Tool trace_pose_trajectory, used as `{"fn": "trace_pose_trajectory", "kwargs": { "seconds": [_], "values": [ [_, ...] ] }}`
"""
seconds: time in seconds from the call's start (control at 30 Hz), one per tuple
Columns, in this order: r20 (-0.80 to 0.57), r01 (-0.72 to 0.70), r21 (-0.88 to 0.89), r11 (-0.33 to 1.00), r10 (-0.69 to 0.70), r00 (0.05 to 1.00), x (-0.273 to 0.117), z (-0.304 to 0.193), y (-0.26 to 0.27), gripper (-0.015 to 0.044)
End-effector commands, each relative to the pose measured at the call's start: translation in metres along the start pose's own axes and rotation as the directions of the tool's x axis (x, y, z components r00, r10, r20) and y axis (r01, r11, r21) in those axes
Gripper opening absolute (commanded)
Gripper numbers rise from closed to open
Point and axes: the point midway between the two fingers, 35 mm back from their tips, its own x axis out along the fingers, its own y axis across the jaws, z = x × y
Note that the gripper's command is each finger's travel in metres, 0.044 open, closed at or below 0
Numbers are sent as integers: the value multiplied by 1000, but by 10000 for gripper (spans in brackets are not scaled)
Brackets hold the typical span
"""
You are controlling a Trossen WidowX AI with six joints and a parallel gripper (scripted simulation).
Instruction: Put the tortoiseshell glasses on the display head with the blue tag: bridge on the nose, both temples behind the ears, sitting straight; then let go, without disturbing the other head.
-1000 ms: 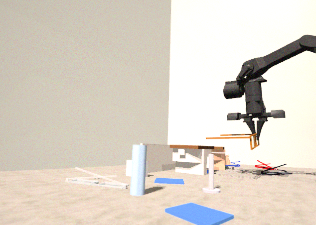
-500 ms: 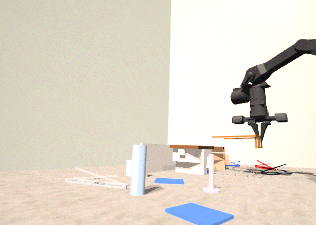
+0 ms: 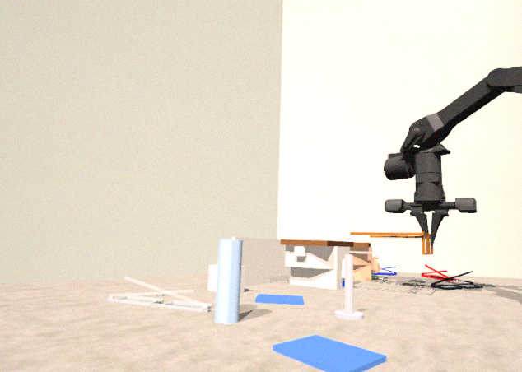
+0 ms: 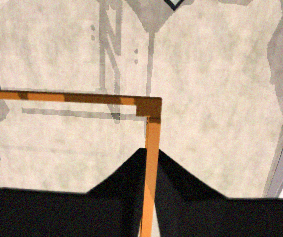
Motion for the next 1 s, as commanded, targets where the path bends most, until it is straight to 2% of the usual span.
{"fn": "trace_pose_trajectory", "kwargs": {
  "seconds": [0.0, 0.97],
  "values": [
    [19, -9, -1, 1000, 9, 1000, 4, 0, 0, 0],
    [2, 15, 0, 1000, -15, 1000, 32, 1, -1, 0]
  ]
}}
